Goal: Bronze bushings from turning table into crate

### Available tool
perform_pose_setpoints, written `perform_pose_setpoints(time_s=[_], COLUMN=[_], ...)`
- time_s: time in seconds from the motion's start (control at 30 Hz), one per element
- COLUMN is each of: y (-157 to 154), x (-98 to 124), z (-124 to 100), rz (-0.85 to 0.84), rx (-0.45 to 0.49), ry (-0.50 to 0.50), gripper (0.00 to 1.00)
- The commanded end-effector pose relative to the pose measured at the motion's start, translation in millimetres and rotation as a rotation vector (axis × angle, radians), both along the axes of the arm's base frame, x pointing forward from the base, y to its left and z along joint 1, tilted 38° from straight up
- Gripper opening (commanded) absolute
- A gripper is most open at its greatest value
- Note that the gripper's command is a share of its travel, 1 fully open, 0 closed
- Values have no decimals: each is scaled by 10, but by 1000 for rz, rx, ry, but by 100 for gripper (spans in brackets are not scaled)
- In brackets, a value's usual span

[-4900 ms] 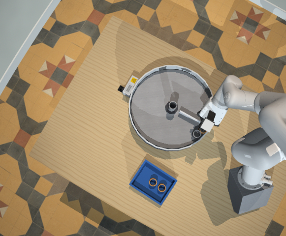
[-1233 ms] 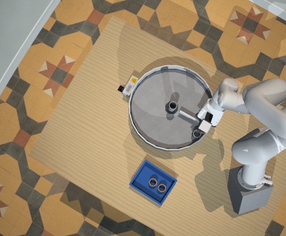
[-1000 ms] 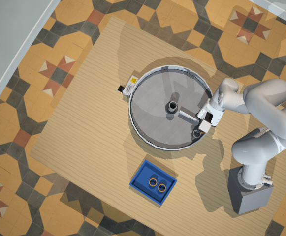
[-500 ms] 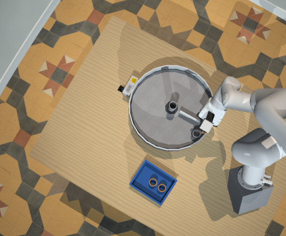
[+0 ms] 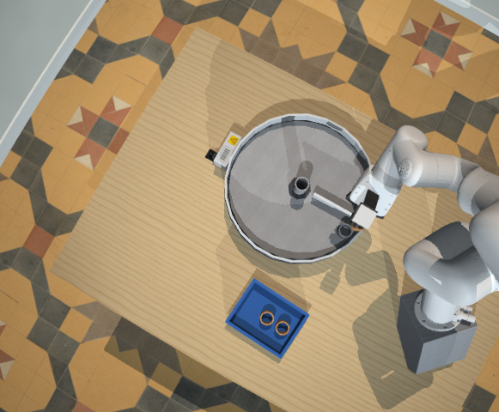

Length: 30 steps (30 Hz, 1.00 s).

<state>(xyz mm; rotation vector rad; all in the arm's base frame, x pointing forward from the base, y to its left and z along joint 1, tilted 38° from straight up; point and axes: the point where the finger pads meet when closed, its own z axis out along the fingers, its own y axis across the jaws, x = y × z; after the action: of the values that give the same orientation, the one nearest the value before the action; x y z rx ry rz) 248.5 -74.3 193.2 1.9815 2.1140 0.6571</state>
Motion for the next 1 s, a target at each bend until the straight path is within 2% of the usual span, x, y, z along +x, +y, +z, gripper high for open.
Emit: perform_pose_setpoints(time_s=[0.0,0.97], y=[78,153], x=[-101,-100], z=[154,194], rz=[-2,-2], rx=[-3,-3], ry=[-4,-4], gripper=[0,0])
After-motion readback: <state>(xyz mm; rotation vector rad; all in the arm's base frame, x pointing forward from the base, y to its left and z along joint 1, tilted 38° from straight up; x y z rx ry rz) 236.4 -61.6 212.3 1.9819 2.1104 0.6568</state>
